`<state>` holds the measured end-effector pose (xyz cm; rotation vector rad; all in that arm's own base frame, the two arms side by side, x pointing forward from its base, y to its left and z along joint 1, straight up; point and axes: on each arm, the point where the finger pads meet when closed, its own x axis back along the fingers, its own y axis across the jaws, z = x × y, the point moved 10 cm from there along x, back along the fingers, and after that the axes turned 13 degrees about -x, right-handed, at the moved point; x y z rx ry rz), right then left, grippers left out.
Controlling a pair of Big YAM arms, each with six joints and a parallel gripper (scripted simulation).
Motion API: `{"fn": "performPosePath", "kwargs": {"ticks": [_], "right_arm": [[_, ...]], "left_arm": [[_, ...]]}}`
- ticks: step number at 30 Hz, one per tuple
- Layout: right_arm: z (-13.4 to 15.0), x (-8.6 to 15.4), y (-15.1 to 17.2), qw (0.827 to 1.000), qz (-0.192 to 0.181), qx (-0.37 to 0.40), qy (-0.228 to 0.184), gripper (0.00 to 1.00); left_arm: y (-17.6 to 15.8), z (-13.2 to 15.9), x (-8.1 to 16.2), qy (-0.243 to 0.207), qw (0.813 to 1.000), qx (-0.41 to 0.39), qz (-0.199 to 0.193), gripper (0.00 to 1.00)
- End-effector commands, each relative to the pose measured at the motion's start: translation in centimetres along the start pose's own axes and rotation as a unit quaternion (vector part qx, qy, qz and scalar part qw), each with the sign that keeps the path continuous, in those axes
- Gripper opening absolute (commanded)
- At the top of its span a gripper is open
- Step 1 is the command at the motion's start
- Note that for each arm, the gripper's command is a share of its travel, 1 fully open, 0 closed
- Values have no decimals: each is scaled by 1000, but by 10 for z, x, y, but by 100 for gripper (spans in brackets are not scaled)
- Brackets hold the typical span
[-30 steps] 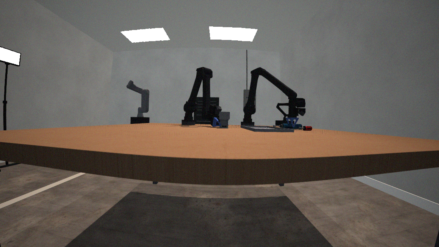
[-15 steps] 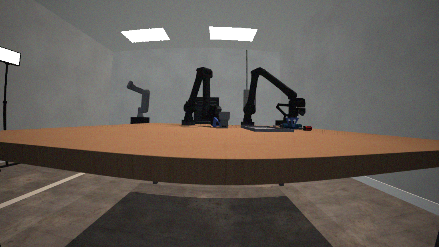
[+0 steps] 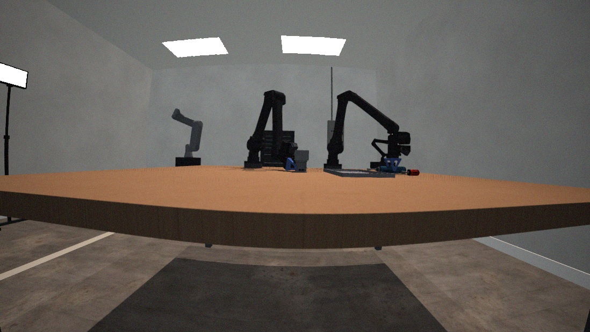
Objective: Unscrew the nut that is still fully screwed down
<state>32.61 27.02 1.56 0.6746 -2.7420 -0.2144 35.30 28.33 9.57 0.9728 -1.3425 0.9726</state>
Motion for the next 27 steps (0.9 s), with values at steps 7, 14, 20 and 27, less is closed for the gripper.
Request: {"fn": "performPosePath", "kwargs": {"ticks": [7, 14, 20, 27], "right_arm": [[13, 0, -3, 1000, 6, 8, 19, 59], [13, 0, -3, 1000, 6, 8, 19, 59], [13, 0, -3, 1000, 6, 8, 19, 59], [13, 0, -3, 1000, 6, 8, 19, 59]], "left_arm": [[-15, -11, 41, -27, 999, -10, 18, 65], [-13, -11, 42, -18, 1000, -10, 12, 65], [-12, -11, 58, -27, 999, -5, 18, 65], [-11, -13, 64, -19, 1000, -5, 13, 65]]}}
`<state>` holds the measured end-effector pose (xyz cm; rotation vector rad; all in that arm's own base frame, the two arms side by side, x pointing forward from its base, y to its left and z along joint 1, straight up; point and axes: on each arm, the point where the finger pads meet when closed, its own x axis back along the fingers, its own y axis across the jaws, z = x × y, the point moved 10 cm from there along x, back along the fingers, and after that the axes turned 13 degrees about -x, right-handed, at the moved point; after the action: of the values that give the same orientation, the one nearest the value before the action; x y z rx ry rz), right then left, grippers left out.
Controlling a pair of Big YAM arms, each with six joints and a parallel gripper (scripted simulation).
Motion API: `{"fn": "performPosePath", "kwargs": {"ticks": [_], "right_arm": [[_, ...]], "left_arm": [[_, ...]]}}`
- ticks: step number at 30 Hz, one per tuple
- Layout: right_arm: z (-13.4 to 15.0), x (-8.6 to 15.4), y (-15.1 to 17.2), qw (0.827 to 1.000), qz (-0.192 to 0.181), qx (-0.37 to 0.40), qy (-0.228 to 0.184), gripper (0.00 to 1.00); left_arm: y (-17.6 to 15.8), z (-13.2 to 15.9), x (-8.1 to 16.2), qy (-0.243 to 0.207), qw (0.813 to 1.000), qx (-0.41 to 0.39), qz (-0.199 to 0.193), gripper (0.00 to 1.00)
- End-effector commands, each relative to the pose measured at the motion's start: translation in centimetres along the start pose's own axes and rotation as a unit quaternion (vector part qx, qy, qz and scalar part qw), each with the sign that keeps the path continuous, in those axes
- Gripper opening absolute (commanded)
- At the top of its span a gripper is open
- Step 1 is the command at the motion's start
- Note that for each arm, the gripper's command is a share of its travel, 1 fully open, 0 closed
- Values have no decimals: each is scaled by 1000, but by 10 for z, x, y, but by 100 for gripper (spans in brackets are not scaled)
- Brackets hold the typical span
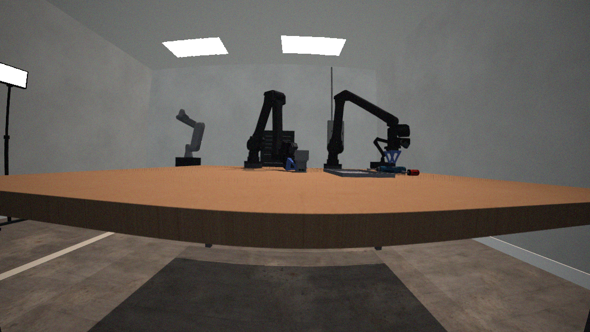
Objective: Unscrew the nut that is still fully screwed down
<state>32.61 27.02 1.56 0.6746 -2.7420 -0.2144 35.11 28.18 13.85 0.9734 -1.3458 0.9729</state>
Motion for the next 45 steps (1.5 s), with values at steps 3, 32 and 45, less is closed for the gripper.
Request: {"fn": "performPosePath", "kwargs": {"ticks": [3, 32, 45], "right_arm": [[13, 0, -3, 1000, 6, 8, 19, 59], [12, 0, -3, 1000, 6, 8, 19, 68], [12, 0, -3, 1000, 6, 8, 19, 77]], "left_arm": [[-11, -15, 30, -22, 1000, -5, 14, 65], [-10, -16, 37, -21, 1000, -3, 14, 65], [-10, -16, 37, -21, 1000, -3, 14, 65]]}}
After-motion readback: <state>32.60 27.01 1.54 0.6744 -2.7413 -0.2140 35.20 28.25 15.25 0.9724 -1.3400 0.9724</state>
